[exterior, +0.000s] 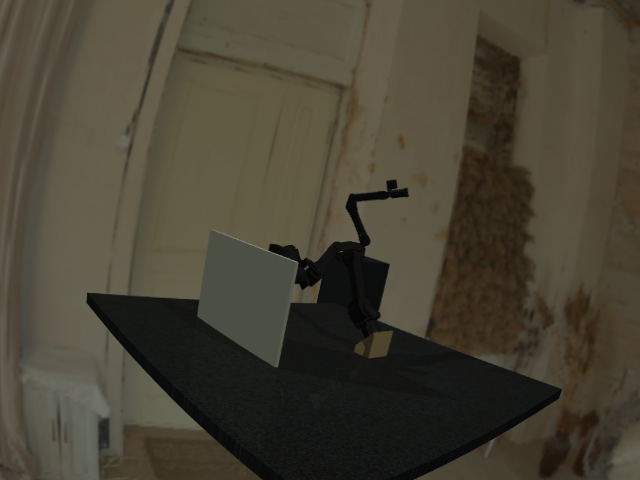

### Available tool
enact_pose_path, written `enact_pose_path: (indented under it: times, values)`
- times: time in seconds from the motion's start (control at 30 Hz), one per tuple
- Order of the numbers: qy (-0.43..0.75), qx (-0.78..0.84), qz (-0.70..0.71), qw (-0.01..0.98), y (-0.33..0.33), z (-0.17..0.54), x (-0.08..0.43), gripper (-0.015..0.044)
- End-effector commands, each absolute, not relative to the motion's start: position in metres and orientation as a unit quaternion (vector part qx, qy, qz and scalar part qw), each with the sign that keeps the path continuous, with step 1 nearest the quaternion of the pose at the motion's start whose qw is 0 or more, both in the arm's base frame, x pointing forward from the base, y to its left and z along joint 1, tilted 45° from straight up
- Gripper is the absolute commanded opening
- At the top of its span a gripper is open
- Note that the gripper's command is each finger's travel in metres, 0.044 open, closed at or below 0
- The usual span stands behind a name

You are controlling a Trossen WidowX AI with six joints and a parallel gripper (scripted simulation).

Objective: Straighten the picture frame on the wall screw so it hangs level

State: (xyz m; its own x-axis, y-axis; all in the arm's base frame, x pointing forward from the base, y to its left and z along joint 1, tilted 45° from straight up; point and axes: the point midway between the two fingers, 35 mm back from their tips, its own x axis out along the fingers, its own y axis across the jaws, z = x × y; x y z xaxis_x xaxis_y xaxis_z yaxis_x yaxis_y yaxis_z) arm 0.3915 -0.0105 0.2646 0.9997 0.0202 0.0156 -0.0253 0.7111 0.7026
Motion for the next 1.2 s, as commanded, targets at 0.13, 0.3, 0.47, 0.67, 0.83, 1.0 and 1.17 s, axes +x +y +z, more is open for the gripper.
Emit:
enact_pose_path:
  times: [0.13, 0.3, 0.47, 0.67, 0.83, 1.0, 1.17]
  values:
    - [-0.003, 0.382, 0.012, 0.924, -0.011, 0.264, 0.392, 0.026]
    - [-0.002, 0.428, 0.013, 0.904, -0.014, 0.269, 0.358, 0.026]
    - [0.001, 0.492, 0.014, 0.871, -0.016, 0.266, 0.313, 0.026]
    - [0.002, 0.522, 0.015, 0.853, -0.016, 0.26, 0.292, 0.026]
    - [-0.001, 0.528, 0.014, 0.849, -0.014, 0.28, 0.272, 0.026]
    - [0.003, 0.555, 0.014, 0.832, -0.008, 0.294, 0.226, 0.026]
    - [0.004, 0.568, 0.013, 0.823, -0.004, 0.295, 0.202, 0.026]
